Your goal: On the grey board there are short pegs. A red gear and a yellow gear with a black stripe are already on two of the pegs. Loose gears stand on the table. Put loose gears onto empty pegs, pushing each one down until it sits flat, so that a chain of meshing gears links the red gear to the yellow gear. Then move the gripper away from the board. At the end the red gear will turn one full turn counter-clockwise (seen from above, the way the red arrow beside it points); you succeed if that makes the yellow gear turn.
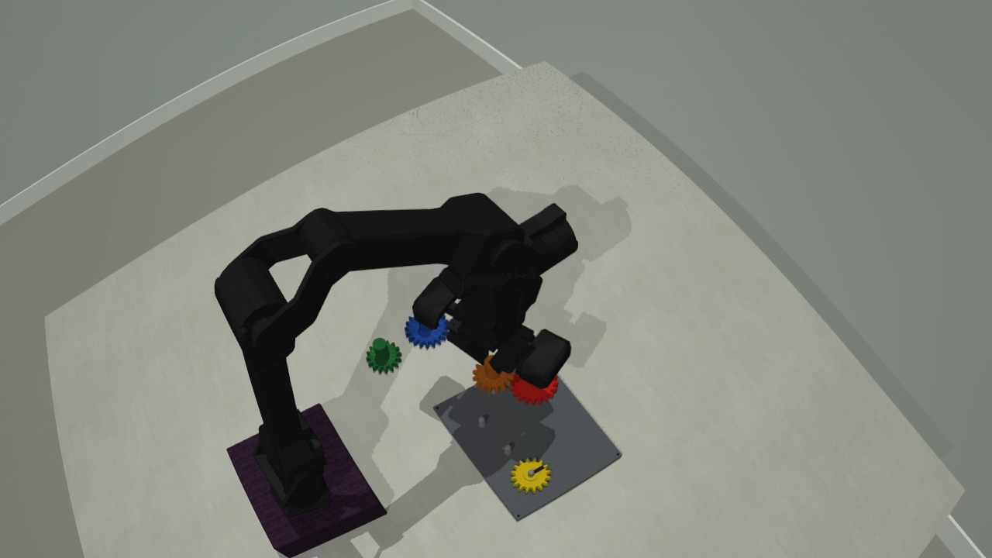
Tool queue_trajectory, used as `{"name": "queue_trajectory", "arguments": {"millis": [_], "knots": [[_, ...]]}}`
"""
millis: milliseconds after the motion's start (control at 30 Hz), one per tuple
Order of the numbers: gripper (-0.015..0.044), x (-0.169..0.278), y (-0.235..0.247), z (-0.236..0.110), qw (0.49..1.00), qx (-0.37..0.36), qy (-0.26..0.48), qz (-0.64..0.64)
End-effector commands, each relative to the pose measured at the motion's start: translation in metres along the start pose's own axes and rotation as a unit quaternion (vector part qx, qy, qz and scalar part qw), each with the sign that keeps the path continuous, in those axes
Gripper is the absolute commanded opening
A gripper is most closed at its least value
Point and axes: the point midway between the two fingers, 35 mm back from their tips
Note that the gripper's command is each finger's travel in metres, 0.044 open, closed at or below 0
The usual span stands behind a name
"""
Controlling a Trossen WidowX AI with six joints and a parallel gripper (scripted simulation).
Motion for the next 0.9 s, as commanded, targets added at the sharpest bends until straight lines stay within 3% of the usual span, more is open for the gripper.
{"name": "queue_trajectory", "arguments": {"millis": [0, 333, 867], "knots": [[0.0, 0.0, 0.001, 0.005, 1.0, -0.001, 0.0, -0.023], [0.0, 0.0, 0.0, 0.02, 1.0, -0.001, 0.0, -0.018], [0.0, 0.001, 0.0, 0.034, 0.99, -0.001, 0.0, 0.143]]}}
Point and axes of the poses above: the point midway between the two fingers, 35 mm back from their tips, its own z axis out along the fingers, its own y axis across the jaws, x = y × z, and after that the axes turned 6 degrees about z, right-handed
